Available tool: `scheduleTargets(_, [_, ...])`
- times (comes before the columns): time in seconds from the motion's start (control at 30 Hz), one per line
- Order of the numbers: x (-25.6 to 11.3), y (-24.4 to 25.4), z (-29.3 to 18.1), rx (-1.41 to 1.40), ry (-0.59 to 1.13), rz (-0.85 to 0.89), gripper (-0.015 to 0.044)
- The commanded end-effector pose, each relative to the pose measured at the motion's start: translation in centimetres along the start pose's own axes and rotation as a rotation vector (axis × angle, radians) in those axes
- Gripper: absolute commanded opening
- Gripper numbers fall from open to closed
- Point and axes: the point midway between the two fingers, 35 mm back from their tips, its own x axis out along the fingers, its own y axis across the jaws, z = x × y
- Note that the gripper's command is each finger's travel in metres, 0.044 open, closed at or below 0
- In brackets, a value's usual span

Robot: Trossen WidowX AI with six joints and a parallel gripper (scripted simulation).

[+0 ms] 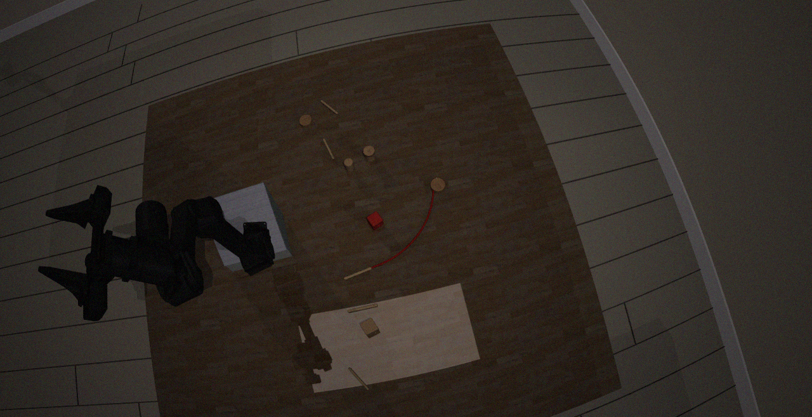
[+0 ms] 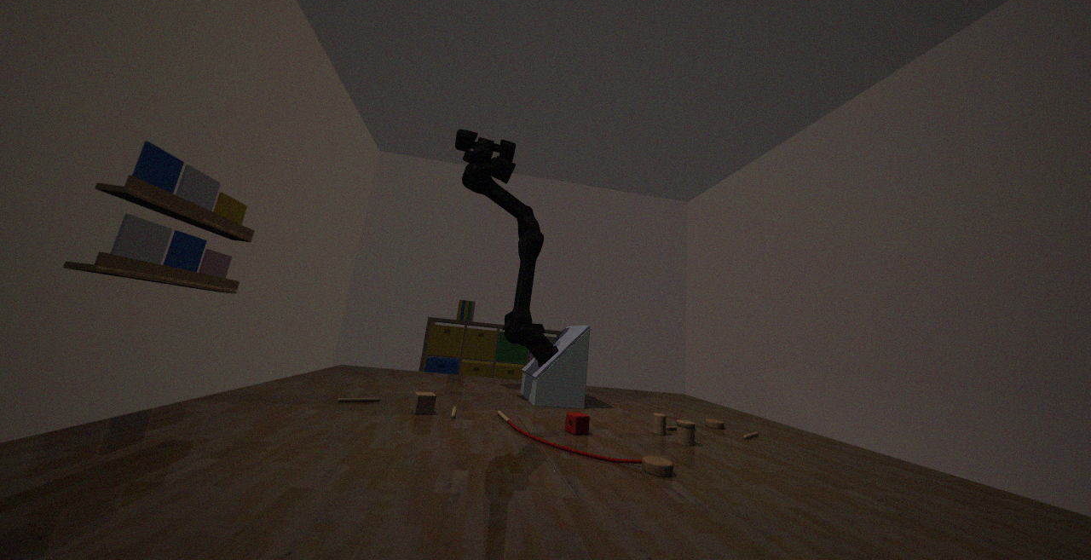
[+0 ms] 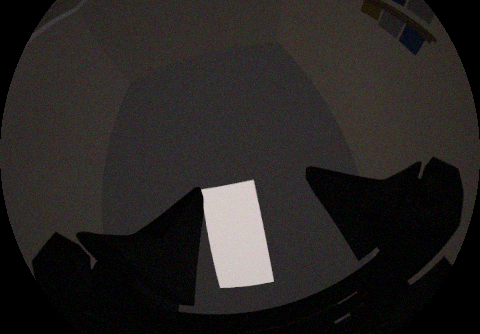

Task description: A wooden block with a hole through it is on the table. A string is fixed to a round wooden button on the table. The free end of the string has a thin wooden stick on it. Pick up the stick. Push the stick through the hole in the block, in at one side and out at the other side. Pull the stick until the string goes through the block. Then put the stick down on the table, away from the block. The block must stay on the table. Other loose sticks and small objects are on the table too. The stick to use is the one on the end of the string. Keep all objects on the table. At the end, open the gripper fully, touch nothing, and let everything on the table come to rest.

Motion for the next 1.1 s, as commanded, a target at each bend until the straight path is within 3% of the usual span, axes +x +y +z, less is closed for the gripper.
scheduleTargets(0.0, [0.0,0.0,0.0,0.000,0.000,0.000,0.0426])
scheduleTargets(0.1, [-0.2,-1.1,0.4,-0.027,-0.005,-0.030,0.0440])
scheduleTargets(0.37, [-4.5,-13.5,4.1,-0.327,-0.007,-0.381,0.0440])
scheduleTargets(0.73, [-9.4,-20.8,6.4,-0.454,0.050,-0.621,0.0440])
scheduleTargets(1.07, [-17.1,-27.3,7.7,-0.556,0.134,-0.873,0.0440])
